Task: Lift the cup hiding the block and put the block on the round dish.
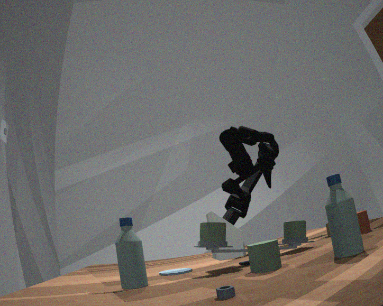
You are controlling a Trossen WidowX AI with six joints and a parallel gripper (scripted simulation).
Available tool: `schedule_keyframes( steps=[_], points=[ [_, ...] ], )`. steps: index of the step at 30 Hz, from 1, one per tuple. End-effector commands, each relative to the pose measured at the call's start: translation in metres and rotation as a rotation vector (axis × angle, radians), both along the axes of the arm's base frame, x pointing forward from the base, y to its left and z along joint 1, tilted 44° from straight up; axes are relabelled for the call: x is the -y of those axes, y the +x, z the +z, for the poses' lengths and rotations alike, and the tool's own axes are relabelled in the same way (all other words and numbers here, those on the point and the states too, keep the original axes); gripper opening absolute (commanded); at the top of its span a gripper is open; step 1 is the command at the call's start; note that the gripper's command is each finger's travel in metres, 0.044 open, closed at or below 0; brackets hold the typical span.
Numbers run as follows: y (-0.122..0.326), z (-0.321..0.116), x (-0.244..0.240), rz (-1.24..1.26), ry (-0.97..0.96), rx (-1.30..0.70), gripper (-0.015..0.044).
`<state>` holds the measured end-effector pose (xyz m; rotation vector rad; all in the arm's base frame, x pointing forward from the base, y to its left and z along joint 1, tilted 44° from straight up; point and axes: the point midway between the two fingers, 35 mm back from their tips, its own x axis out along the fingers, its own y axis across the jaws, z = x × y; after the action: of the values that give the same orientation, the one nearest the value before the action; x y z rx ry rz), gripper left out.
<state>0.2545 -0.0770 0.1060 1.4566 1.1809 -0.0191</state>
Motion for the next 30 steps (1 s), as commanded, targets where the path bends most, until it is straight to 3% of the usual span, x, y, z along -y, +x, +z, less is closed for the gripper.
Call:
schedule_keyframes(
  steps=[1, 23, 30],
  points=[
    [0.010, 0.000, -0.012, -0.023, 0.053, -0.115, 0.0440],
    [0.062, 0.010, -0.101, -0.280, 0.205, -0.747, 0.0440],
    [0.065, 0.011, -0.107, -0.305, 0.210, -0.787, 0.0440]
  ],
)
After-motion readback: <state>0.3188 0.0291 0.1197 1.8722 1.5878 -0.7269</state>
